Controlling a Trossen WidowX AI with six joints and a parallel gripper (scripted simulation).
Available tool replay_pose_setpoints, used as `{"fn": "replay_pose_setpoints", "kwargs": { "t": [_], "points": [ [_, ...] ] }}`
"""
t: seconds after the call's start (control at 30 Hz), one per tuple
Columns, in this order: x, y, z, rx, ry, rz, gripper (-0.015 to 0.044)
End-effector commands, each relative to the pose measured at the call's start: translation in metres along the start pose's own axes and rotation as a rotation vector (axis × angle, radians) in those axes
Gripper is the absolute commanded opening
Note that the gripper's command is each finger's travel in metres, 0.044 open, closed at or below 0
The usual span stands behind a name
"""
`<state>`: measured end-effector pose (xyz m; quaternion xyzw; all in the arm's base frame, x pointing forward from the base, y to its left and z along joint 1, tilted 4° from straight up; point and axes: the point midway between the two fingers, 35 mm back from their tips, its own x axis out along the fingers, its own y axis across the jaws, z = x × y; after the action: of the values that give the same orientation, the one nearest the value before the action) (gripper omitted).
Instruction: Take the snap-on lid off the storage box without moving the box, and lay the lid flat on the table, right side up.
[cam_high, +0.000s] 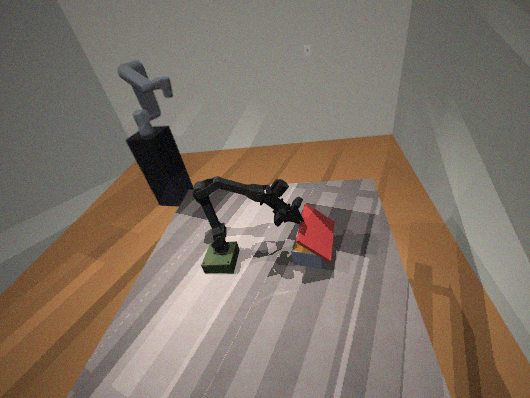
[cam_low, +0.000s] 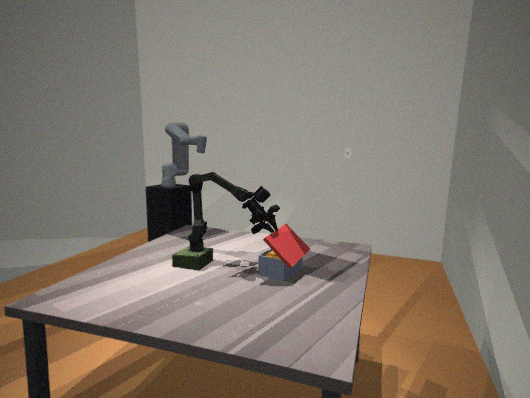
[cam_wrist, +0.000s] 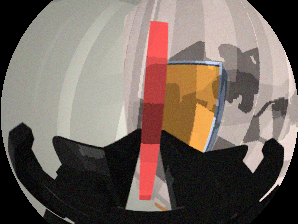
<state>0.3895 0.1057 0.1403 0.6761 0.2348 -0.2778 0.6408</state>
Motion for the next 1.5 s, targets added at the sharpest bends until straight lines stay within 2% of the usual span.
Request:
{"fn": "replay_pose_setpoints", "kwargs": {
  "t": [0.0, 1.13, 1.47],
  "points": [
    [-0.003, 0.009, 0.0, 0.001, 0.003, 0.008, 0.0],
    [-0.03, 0.04, 0.0, 0.001, 0.003, 0.008, 0.0],
    [-0.028, 0.033, 0.02, 0.0, 0.002, 0.008, 0.0]
  ]
}}
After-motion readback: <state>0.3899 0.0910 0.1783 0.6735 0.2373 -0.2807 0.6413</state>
